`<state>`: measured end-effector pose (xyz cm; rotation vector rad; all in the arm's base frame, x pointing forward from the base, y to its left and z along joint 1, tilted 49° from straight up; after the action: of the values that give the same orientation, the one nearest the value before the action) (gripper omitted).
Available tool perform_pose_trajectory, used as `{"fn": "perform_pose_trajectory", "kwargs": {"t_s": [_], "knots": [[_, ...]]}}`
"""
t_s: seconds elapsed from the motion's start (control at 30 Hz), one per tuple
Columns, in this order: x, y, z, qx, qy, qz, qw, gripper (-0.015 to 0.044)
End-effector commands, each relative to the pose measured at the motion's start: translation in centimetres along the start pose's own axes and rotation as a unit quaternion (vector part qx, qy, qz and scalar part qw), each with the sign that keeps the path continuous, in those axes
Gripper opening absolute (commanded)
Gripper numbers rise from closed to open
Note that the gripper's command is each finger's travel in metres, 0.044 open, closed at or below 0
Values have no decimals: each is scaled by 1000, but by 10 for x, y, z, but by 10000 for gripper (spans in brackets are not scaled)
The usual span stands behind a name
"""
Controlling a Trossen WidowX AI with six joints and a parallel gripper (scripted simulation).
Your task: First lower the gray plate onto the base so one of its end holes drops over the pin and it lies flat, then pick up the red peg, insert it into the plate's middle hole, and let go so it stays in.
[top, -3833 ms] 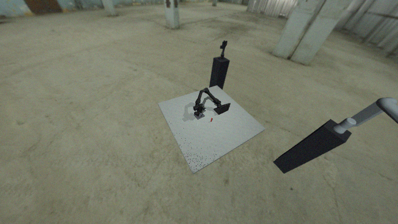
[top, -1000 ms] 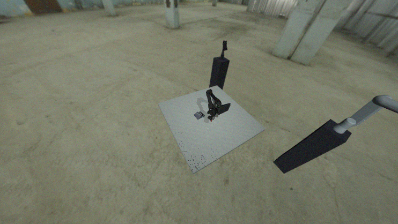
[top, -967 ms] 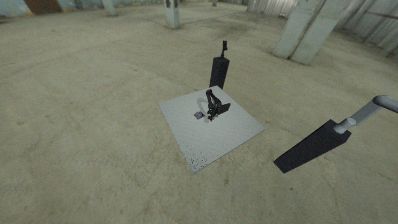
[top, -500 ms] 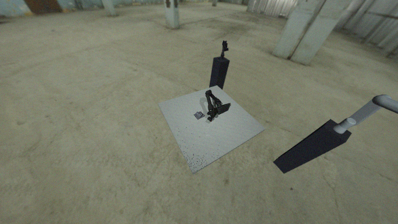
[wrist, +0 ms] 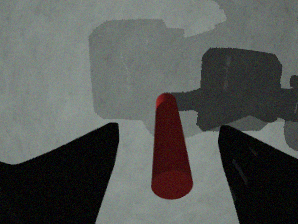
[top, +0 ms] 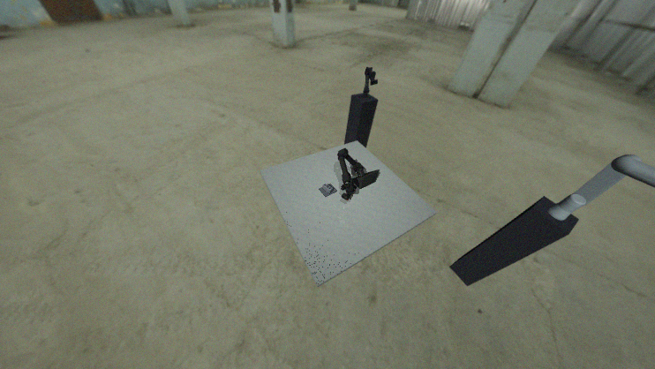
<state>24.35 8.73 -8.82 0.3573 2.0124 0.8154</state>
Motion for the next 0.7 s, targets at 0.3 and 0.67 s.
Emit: {"fn": "perform_pose_trajectory", "kwargs": {"t_s": [0.3, 0.67], "knots": [[-1, 0, 0, -1, 1, -3, 1000, 13], [0, 12, 3, -2, 1, -2, 1000, 0]]}}
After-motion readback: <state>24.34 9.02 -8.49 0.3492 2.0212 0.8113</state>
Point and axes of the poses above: the point midway between the two fingers, 35 mm back from their tips, its own y axis back along the fingers, its own z axis across the jaws, x = y × z, the point moved 2 cm from there along y, back along the fingers, and after that the axes turned 8 degrees about y, right-handed, at the moved point
